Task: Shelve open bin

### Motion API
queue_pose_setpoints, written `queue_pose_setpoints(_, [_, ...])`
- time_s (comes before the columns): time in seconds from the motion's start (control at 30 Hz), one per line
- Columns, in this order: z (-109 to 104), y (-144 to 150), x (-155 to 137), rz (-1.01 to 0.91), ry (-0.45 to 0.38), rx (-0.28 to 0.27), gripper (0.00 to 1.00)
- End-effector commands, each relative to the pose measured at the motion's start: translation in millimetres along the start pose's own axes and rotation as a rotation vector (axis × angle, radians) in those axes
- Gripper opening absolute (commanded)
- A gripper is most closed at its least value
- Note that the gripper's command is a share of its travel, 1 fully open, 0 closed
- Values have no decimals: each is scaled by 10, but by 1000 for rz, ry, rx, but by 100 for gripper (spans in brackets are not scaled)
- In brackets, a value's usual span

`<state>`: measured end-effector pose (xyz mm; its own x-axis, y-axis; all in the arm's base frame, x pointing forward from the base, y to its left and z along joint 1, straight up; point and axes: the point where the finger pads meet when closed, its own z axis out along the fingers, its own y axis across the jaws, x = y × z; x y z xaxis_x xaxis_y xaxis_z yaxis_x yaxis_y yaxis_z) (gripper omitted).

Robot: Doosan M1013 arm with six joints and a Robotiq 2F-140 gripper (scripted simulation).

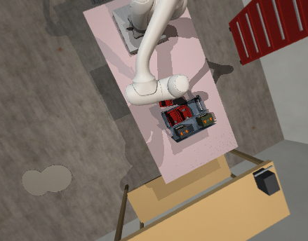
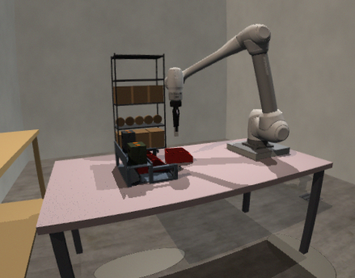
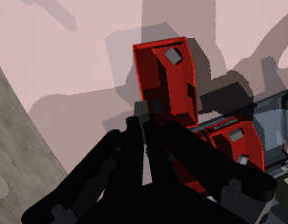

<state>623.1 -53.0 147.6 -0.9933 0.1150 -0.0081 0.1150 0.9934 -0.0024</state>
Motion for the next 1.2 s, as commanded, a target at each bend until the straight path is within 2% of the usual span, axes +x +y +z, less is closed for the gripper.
queue_pose_setpoints(0.0, [-1,0,0,0,0,0,0])
queue_pose_setpoints(0.3, [-1,0,0,0,0,0,0])
queue_pose_setpoints(0.33, [-1,0,0,0,0,0,15])
queue_pose_setpoints(1.17, [-1,0,0,0,0,0,15])
